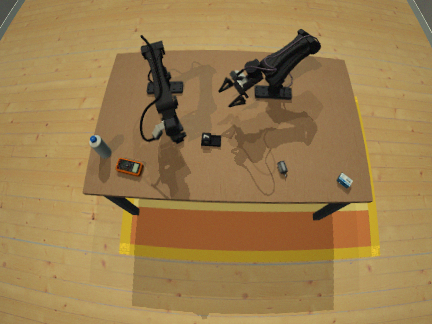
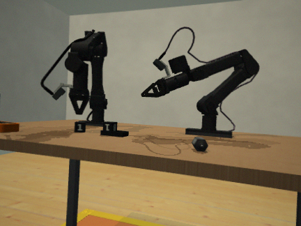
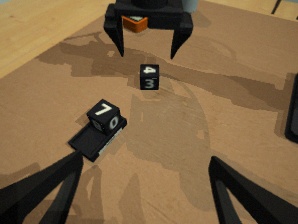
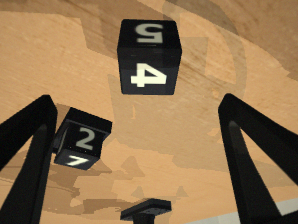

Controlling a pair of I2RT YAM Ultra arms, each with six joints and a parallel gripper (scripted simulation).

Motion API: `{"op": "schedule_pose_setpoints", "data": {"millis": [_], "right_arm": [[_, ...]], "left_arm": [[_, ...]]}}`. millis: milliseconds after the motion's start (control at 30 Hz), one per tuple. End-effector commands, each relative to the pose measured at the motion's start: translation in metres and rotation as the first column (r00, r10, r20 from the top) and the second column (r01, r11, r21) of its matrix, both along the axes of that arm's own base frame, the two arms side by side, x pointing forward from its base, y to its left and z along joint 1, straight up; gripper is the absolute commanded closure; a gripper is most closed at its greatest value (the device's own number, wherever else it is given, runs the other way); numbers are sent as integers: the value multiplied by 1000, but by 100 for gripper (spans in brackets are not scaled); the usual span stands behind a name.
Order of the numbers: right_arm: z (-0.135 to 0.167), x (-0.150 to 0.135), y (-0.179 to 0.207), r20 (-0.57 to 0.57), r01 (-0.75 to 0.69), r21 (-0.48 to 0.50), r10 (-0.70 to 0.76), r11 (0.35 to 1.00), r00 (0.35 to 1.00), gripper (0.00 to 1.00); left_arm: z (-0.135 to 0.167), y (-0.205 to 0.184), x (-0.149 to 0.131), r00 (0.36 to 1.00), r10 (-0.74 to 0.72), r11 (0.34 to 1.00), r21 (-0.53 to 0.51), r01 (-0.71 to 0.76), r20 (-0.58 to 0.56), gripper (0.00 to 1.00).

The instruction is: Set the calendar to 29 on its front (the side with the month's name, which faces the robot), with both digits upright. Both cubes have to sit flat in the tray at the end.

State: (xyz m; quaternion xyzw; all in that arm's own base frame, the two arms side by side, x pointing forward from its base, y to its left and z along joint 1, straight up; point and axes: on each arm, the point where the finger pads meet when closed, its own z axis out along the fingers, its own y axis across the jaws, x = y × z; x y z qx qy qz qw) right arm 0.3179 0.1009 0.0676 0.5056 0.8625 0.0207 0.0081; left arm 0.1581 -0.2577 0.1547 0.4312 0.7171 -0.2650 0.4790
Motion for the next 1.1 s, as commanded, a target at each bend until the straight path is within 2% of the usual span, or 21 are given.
{"op": "schedule_pose_setpoints", "data": {"millis": [0, 233, 300, 433, 567, 633, 900, 1067], "right_arm": [[23, -2, 2, -6, 1, -3, -1, 1000, 1000, 0], [10, -4, 5, -36, -2, -12, 2, 1000, 999, 0], [12, -1, 6, -25, -45, -9, 45, 999, 999, 0], [13, -4, 10, -35, -207, 1, 207, 978, 978, 0], [13, -4, 16, -33, -405, 6, 405, 914, 914, 0], [13, -4, 16, -33, -405, 6, 405, 914, 914, 0], [13, -2, 29, -21, -707, 12, 707, 707, 707, 0], [13, -1, 36, -14, -838, 14, 838, 546, 545, 0]], "left_arm": [[7, -2, 1, 1000, -4, 1000, -23, 4, 13, 0], [7, -2, 1, 1000, -4, 1000, -23, 4, 13, 0], [0, -1, -1, 1000, -13, 1000, -6, 13, 2, 0], [3, 8, -2, 1000, -2, 1000, 23, 2, -14, 0], [18, 20, -1, 1000, 22, 1000, 15, -22, -9, 0], [18, 20, -1, 1000, 22, 1000, 15, -22, -9, 0], [35, 38, -3, 999, 54, 999, 5, -54, -2, 0], [43, 47, -5, 998, 68, 998, -1, -68, 2, 0]]}}
